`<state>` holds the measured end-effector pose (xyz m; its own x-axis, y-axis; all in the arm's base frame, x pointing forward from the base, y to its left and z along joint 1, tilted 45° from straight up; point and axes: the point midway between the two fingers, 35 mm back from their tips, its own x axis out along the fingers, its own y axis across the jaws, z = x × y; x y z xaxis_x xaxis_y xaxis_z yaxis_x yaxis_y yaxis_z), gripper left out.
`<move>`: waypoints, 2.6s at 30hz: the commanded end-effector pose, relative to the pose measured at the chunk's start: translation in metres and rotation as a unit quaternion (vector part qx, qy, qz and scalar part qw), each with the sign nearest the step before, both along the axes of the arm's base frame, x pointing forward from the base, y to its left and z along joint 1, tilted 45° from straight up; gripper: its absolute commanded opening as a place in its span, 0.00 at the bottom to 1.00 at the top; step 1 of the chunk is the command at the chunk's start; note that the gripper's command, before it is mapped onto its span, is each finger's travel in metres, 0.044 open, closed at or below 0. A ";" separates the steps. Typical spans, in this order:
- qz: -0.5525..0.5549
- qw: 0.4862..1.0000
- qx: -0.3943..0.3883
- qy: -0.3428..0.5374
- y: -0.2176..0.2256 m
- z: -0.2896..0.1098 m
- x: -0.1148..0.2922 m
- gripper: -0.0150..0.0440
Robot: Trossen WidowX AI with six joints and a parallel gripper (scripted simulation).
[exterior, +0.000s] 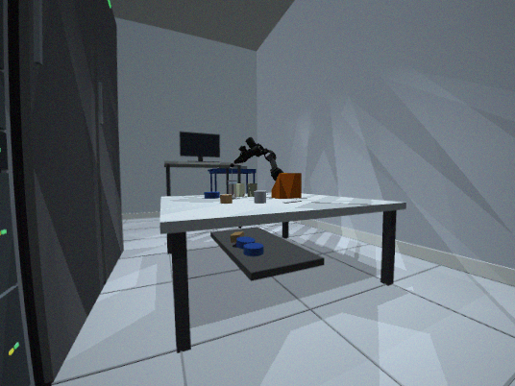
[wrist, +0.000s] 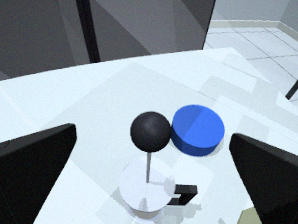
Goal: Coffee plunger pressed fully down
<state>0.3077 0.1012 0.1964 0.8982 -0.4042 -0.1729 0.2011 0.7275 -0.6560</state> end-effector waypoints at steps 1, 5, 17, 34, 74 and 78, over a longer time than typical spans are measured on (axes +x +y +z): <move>0.001 1.000 -0.006 0.007 -0.003 -0.006 0.006 1.00; 0.001 1.000 -0.007 0.006 -0.006 -0.007 0.012 1.00; 0.001 1.000 -0.008 0.004 -0.013 -0.008 0.024 0.96; 0.001 1.000 -0.008 0.004 -0.013 -0.008 0.024 0.45; 0.001 1.000 -0.006 0.005 -0.049 -0.049 0.039 0.45; 0.001 1.000 -0.007 0.005 -0.054 -0.054 0.040 0.45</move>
